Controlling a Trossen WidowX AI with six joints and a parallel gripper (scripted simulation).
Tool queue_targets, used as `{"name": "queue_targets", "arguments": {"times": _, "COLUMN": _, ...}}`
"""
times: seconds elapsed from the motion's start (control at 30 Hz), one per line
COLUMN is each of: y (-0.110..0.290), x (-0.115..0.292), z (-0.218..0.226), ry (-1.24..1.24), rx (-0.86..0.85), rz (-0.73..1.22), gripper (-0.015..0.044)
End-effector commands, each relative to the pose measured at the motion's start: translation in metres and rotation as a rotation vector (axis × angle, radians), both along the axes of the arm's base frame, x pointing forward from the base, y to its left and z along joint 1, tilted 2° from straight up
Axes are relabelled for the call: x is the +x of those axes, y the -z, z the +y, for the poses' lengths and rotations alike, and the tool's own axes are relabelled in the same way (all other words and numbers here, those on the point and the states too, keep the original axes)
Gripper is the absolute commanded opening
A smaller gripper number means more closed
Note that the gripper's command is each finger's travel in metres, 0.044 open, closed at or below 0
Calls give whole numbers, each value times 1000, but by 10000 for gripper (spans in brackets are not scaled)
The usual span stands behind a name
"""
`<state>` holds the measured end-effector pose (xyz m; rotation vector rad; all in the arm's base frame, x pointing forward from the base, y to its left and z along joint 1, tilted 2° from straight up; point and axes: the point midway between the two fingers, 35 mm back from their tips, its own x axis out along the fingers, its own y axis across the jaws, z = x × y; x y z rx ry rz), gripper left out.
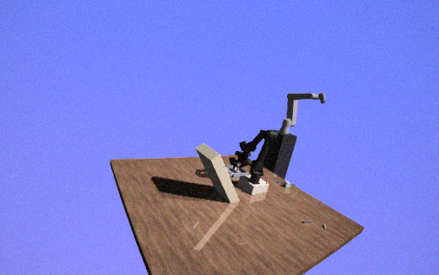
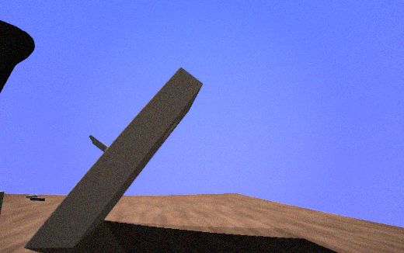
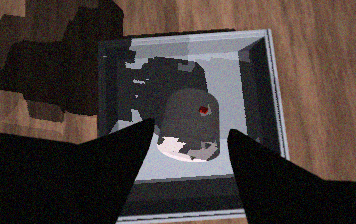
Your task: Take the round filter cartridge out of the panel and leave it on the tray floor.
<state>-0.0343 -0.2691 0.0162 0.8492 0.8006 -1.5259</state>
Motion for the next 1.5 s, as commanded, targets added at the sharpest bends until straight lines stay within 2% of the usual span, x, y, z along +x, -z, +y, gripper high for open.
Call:
{"name": "queue_targets", "arguments": {"times": 0.0, "y": 0, "x": 0, "z": 0, "ry": 0, "rx": -1, "rz": 0, "gripper": 368}}
{"name": "queue_targets", "arguments": {"times": 0.1, "y": 0, "x": 0, "z": 0, "ry": 0, "rx": -1, "rz": 0, "gripper": 440}}
{"name": "queue_targets", "arguments": {"times": 0.27, "y": -9, "x": 0, "z": -2, "ry": 0, "rx": -1, "rz": 0, "gripper": 440}}
{"name": "queue_targets", "arguments": {"times": 0.4, "y": -61, "x": 2, "z": -1, "ry": 0, "rx": -1, "rz": 0, "gripper": 440}}
{"name": "queue_targets", "arguments": {"times": 0.47, "y": -71, "x": 2, "z": 1, "ry": 0, "rx": -1, "rz": 0, "gripper": 440}}
{"name": "queue_targets", "arguments": {"times": 0.57, "y": -60, "x": 2, "z": -4, "ry": -4, "rx": -14, "rz": 0, "gripper": 440}}
{"name": "queue_targets", "arguments": {"times": 1.47, "y": -60, "x": 2, "z": -4, "ry": -4, "rx": -14, "rz": 0, "gripper": 440}}
